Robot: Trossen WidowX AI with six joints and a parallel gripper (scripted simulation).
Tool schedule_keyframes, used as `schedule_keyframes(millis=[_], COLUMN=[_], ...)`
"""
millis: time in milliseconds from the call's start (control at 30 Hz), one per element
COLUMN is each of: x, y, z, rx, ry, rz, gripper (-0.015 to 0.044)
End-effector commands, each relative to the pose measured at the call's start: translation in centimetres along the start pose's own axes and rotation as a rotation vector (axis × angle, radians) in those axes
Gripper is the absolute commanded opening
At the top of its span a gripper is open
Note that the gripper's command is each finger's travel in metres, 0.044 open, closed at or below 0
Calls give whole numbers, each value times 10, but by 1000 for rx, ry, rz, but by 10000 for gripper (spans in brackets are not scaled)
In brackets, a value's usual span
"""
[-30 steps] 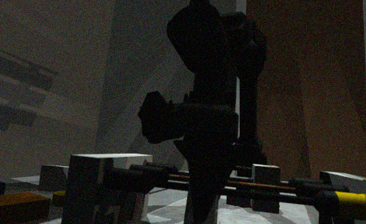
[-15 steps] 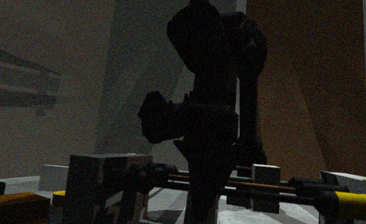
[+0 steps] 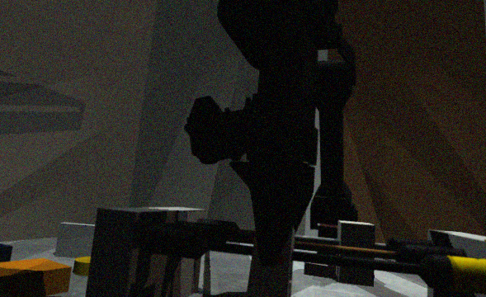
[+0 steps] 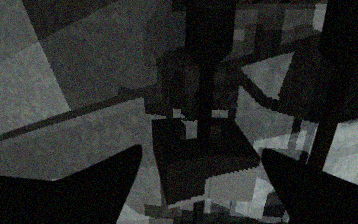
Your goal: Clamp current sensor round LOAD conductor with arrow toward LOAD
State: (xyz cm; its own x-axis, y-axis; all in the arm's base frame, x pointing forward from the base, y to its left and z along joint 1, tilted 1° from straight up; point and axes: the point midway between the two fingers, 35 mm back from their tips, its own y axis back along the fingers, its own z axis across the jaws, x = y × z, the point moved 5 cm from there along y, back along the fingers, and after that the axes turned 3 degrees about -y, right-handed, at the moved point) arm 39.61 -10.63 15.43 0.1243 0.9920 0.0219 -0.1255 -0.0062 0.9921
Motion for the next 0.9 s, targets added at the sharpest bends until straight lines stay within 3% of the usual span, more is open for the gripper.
schedule_keyframes(millis=[0,867], x=[0,0], y=[-3,-25], z=[-1,2], rx=[38,106], ry=[1,2], rz=[-3,-4], gripper=[440,433])
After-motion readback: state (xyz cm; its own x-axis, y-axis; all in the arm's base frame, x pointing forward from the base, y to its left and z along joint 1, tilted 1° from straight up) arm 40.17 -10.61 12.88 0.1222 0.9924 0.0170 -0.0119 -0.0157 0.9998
